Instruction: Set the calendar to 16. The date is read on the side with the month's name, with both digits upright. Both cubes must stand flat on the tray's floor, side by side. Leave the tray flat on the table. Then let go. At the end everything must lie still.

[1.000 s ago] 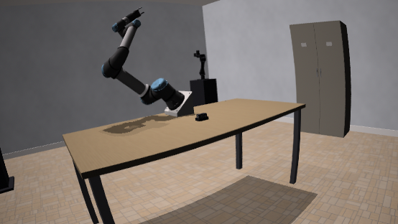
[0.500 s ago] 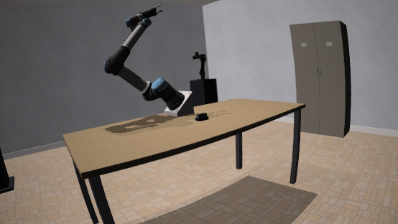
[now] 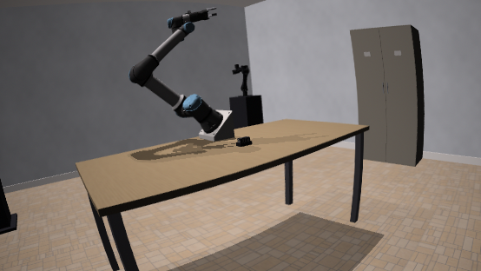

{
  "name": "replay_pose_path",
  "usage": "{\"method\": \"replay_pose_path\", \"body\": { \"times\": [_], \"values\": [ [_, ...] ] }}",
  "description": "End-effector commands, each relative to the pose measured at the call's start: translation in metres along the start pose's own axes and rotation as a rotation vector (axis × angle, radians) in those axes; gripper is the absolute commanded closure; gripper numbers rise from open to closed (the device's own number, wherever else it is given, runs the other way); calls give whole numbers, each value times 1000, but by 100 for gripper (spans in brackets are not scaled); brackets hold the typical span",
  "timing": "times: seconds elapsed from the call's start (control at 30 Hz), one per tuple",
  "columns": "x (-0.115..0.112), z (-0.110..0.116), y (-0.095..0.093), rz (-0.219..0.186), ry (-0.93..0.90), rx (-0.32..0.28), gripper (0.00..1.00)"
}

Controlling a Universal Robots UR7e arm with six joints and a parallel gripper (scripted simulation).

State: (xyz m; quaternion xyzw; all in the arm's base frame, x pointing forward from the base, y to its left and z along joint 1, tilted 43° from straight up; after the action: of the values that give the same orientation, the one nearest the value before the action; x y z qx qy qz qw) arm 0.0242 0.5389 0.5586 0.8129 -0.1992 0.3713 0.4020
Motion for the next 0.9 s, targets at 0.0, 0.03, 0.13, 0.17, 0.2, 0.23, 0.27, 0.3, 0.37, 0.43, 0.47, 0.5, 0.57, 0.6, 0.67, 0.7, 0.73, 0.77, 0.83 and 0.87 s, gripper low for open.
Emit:
{"method": "replay_pose_path", "body": {
  "times": [0.0,0.03,0.13,0.17,0.2,0.23,0.27,0.3,0.37,0.43,0.47,0.5,0.57,0.6,0.67,0.7,0.73,0.77,0.83,0.87],
  "values": [
    [6,34,-42,1,-75,-112,0],
    [9,48,-57,2,-104,-154,0],
    [11,63,-71,4,-134,-196,0],
    [13,78,-85,6,-163,-238,0],
    [13,78,-85,6,-163,-238,0],
    [15,93,-98,9,-193,-280,0],
    [17,105,-108,12,-217,-312,0],
    [17,105,-108,12,-217,-312,0],
    [17,109,-111,12,-224,-322,0],
    [21,143,-134,21,-285,-406,0],
    [21,143,-134,21,-285,-406,0],
    [22,160,-144,26,-316,-447,0],
    [24,177,-154,31,-347,-489,0],
    [24,177,-154,31,-347,-489,0],
    [26,207,-169,41,-400,-559,0],
    [26,213,-172,43,-409,-571,0],
    [26,227,-178,48,-434,-603,0],
    [26,230,-179,50,-440,-612,0],
    [27,248,-186,57,-471,-652,0],
    [27,248,-186,57,-471,-652,0]
  ]
}}
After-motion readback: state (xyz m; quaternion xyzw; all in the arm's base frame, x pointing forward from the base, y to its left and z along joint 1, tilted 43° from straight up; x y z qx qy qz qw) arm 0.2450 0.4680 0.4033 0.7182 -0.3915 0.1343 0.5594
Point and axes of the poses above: the point where the finger pads meet when closed, its own y axis back along the fingers, its own x axis across the jaws, z = x × y, the point moved 10 cm from there along y, back along the fingers, and after that the axes turned 5 degrees about -y, right-handed, at the moved point
